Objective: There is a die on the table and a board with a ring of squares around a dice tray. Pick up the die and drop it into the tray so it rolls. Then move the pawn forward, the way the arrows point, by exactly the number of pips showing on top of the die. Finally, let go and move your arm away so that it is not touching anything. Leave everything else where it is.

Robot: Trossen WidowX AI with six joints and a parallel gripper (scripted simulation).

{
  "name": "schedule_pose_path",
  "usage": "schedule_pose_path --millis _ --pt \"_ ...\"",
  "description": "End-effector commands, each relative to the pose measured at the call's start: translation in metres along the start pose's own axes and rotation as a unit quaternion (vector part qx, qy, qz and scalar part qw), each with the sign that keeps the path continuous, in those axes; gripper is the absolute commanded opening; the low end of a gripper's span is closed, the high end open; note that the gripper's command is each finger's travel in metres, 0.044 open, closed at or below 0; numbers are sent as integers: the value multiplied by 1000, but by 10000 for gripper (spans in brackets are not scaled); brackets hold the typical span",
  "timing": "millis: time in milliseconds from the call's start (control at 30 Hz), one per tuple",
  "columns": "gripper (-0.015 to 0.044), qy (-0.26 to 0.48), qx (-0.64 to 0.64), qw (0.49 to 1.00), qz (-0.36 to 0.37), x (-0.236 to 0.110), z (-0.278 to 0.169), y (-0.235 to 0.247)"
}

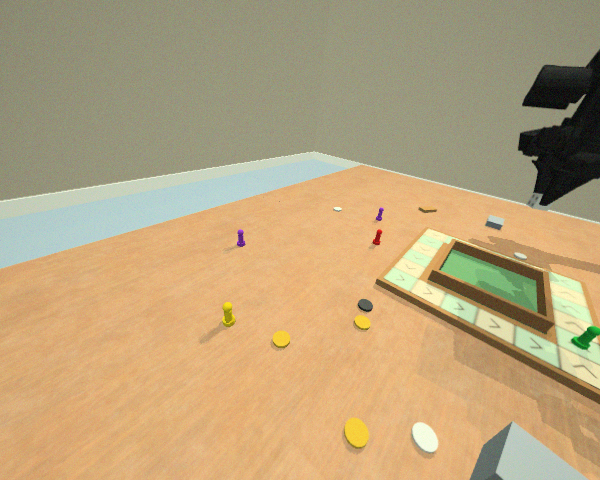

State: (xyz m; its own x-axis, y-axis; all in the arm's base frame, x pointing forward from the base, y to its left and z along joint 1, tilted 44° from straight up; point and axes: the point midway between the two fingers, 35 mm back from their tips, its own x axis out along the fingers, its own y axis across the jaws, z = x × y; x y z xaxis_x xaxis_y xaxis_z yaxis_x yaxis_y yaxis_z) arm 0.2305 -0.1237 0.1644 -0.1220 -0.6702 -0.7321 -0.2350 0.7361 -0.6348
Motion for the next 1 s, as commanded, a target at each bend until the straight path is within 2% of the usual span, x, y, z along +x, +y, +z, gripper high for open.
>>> schedule_pose_path --millis 0,467,967 --pt "0 2 -77 997 5 6 15 18" --pt "0 0 -313 950 7 19 58 75" --pt "0 6 -543 839 3 35 85 145"
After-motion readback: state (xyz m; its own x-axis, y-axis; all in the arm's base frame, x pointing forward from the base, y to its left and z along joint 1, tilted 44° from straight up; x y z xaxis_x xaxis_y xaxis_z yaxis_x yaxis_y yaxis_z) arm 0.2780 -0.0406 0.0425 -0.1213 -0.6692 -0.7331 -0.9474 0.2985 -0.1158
